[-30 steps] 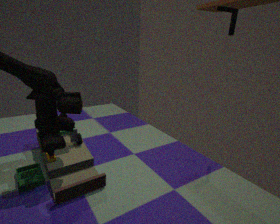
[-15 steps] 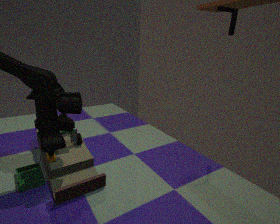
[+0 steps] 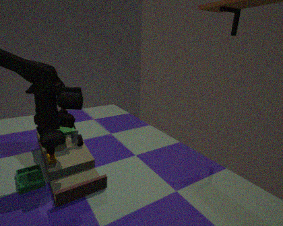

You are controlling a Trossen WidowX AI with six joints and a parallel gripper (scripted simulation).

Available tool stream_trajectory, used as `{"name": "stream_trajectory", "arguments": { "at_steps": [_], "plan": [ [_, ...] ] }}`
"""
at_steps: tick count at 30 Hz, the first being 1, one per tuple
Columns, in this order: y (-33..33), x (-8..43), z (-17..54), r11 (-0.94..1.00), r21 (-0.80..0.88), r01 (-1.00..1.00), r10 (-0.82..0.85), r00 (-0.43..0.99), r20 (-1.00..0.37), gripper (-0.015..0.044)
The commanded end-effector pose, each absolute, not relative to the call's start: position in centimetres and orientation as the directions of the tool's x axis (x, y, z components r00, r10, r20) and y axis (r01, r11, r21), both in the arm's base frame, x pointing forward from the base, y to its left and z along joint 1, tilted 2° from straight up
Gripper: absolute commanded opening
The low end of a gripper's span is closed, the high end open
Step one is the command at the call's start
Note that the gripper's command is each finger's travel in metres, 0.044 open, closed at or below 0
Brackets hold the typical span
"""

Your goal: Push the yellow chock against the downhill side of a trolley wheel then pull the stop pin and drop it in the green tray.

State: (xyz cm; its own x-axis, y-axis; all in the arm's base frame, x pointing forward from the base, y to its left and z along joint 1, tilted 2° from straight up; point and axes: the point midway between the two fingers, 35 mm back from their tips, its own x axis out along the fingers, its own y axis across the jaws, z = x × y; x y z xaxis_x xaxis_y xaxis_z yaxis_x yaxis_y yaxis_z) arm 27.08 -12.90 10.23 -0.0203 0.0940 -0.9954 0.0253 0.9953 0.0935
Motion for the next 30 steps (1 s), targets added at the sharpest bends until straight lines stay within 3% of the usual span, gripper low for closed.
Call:
{"name": "stream_trajectory", "arguments": {
  "at_steps": [1, 11, 15, 19, 30],
  "plan": [
    [-13.0, 27.1, 11.7, 0.995, 0.095, 0.022, 0.095, -0.008, -0.995, 0.019],
    [-13.2, 27.2, 14.2, 0.995, 0.095, 0.022, 0.095, -0.008, -0.995, 0.019],
    [-13.2, 27.2, 13.3, 0.995, 0.092, 0.025, 0.092, -0.015, -0.996, 0.0295],
    [-12.7, 28.5, 14.7, 0.99, 0.1, 0.104, 0.091, 0.084, -0.992, 0.019],
    [-7.9, 30.7, 16.0, 0.866, 0.182, 0.467, 0.147, 0.11, -0.983, 0.019]
  ]
}}
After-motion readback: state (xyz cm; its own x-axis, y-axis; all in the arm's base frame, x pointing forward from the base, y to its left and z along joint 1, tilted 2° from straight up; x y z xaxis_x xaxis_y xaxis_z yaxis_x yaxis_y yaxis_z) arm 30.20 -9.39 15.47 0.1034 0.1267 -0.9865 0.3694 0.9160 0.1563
